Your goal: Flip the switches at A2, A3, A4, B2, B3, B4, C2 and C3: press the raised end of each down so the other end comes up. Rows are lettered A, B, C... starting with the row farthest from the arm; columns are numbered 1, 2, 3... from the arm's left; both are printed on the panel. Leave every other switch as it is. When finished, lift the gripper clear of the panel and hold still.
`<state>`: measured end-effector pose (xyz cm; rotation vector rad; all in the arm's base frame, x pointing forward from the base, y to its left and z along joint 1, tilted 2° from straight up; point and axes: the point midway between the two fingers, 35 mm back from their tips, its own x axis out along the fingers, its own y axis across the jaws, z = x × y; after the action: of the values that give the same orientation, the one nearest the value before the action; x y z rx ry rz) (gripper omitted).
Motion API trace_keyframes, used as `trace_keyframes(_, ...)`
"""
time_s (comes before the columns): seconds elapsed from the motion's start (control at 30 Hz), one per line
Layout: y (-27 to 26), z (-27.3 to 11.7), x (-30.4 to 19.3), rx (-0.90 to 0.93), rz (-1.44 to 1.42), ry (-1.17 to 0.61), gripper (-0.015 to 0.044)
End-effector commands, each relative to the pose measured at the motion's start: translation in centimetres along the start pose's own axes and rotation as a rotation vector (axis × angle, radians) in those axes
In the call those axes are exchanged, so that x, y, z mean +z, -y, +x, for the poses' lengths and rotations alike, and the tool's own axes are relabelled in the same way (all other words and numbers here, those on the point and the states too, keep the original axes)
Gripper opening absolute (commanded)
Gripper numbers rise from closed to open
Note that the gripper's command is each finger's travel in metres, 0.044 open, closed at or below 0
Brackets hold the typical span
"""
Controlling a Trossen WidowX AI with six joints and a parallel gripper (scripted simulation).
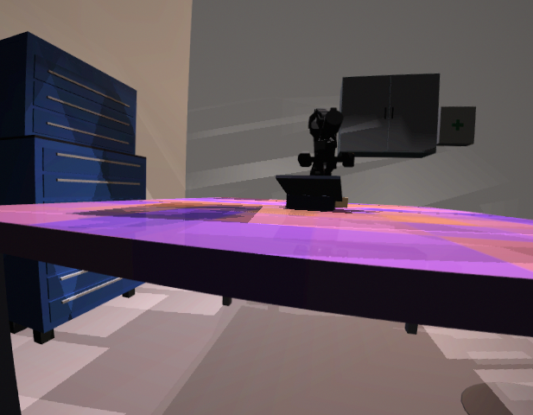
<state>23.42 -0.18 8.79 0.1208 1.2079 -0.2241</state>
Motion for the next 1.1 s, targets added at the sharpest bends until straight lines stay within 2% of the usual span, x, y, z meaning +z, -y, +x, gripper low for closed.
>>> trace_keyframes(0.0, 0.0, 0.6, -0.3, 0.002, -0.006, -0.013, 0.0)
trace_keyframes(0.27, 0.0, 1.7, -0.2, 0.002, -0.007, -0.013, 0.0)
trace_keyframes(1.07, 0.0, 1.8, -0.2, 0.002, -0.007, -0.013, 0.0)
